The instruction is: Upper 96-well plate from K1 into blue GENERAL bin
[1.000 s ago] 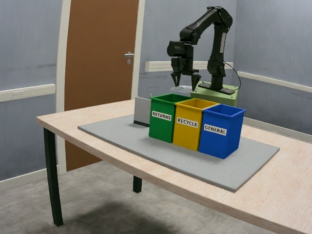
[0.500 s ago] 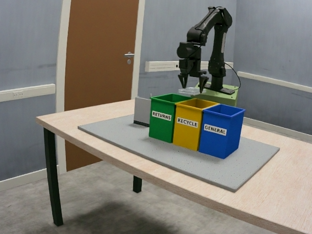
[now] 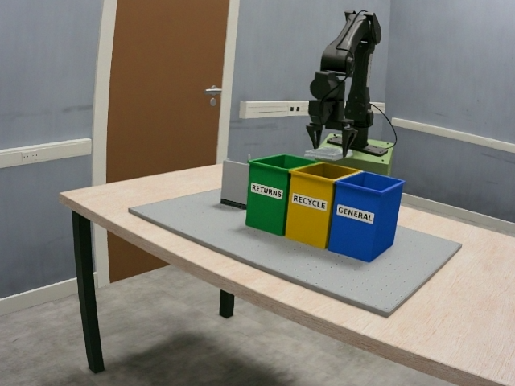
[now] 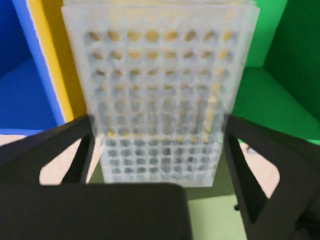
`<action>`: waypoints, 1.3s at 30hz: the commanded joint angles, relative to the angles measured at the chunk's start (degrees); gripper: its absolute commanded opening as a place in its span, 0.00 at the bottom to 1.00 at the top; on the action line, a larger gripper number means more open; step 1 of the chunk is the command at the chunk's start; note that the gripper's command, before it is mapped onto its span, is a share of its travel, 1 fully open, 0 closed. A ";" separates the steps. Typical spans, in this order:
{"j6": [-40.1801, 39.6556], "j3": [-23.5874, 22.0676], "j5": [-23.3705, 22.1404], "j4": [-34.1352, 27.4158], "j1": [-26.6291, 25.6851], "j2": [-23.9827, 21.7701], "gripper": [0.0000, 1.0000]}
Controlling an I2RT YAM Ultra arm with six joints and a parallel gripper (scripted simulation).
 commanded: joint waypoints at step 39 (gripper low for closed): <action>24.57 15.56 4.40 -2.00 22.69 11.75 0.00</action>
